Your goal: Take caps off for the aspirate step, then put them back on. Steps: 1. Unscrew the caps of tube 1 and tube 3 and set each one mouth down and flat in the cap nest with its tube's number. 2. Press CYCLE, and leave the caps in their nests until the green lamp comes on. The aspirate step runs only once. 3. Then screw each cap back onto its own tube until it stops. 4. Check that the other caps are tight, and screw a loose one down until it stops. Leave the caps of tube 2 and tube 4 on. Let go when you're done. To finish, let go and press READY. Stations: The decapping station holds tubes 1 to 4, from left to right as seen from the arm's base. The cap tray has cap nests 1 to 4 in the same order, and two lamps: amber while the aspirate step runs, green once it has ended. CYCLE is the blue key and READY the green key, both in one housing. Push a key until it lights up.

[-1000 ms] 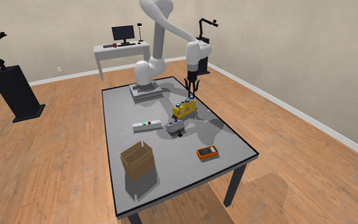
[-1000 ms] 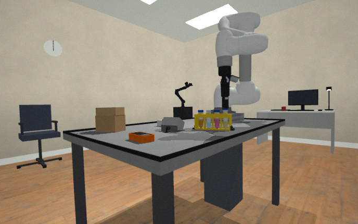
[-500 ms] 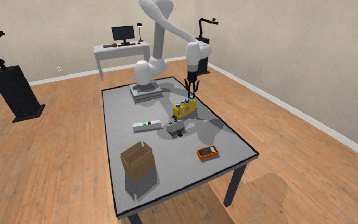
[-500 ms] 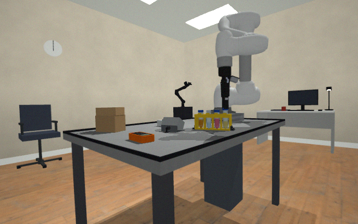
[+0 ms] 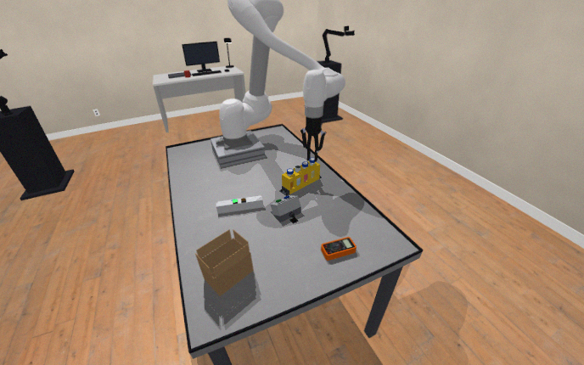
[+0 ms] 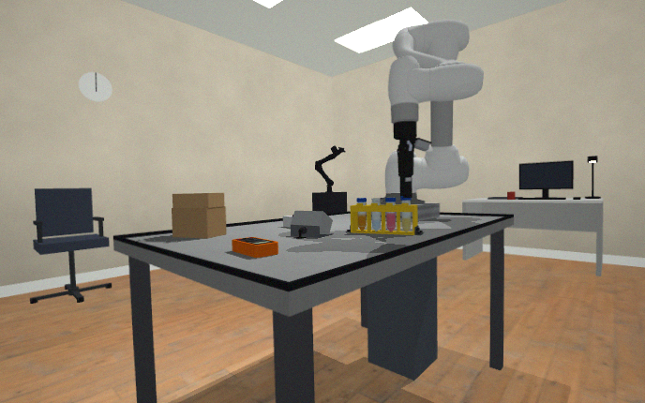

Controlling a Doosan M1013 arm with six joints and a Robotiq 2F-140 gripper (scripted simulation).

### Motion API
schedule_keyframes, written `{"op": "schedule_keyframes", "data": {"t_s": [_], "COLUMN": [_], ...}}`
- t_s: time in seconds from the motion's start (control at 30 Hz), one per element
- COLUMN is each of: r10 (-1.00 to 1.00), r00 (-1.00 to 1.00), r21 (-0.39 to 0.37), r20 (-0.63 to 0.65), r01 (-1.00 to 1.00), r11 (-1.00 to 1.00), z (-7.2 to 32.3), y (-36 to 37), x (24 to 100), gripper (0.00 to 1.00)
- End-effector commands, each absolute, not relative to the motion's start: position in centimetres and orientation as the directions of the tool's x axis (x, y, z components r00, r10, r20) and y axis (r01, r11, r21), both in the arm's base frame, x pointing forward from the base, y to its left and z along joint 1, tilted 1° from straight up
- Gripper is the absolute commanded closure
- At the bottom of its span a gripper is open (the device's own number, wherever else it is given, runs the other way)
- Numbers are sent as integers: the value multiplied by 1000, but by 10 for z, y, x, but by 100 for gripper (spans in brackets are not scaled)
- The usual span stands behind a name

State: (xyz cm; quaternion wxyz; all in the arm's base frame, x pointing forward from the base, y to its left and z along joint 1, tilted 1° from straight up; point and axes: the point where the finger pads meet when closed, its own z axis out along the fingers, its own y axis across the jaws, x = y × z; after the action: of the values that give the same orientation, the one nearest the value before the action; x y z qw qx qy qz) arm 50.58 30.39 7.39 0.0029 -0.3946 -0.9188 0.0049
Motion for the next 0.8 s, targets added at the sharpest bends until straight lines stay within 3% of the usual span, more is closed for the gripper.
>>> {"op": "schedule_keyframes", "data": {"t_s": [0.0,0.33,0.37,0.77], "r10": [725,725,725,725], "r00": [-688,-688,-688,-688], "r21": [-10,-10,-10,-10], "r20": [1,1,1,1], "r01": [725,725,725,725], "r11": [688,688,688,688], "z": [73,72,72,72], "y": [304,304,304,304], "x": [506,506,506,506], "gripper": [70,70,59,59]}}
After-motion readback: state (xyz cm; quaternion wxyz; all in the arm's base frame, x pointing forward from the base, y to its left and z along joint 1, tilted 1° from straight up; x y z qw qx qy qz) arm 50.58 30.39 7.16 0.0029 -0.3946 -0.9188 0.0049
